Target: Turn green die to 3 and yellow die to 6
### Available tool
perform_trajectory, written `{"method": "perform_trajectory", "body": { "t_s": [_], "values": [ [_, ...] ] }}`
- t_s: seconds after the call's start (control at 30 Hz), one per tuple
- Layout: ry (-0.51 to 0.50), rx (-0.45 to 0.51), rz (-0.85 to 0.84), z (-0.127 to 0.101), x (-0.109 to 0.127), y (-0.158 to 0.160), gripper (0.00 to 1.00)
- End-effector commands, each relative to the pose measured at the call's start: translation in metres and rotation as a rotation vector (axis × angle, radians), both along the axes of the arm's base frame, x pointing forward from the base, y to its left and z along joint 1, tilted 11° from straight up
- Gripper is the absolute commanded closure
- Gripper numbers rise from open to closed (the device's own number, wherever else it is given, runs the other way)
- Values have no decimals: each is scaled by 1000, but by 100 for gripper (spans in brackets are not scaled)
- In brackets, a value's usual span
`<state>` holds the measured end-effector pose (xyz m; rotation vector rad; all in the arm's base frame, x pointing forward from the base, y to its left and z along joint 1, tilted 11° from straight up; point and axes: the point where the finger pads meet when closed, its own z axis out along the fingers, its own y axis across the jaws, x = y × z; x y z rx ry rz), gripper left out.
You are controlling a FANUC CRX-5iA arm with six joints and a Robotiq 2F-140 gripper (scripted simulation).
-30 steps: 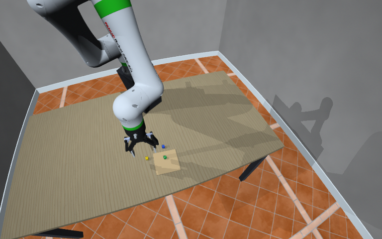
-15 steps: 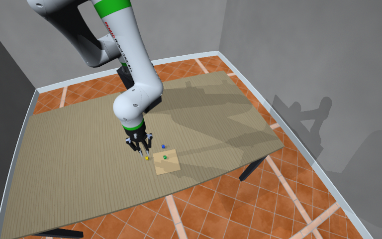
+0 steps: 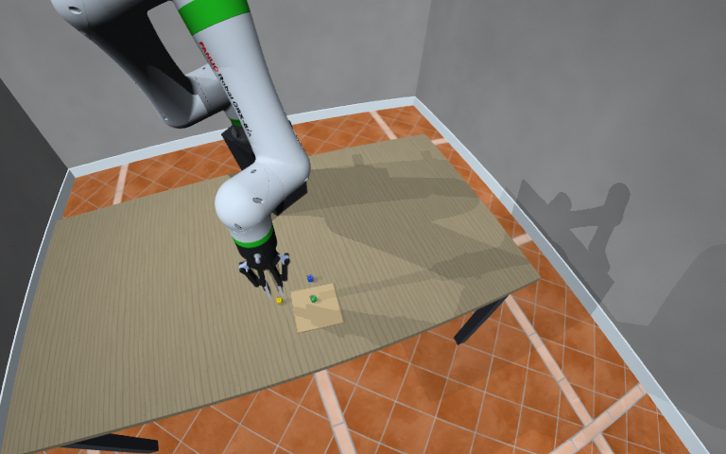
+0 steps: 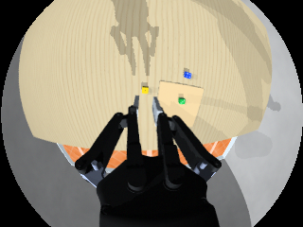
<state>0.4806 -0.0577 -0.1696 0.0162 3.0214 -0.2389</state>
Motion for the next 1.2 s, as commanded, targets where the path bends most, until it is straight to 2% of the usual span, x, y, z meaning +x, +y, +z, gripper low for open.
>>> {"method": "perform_trajectory", "body": {
  "t_s": [0.0,0.47,1.17],
  "values": [
    [0,0,0,0,0,0,81],
    [-4,-1,-12,-4,1,-1,81],
    [-4,-1,-13,-39,3,-6,81]
  ]
}}
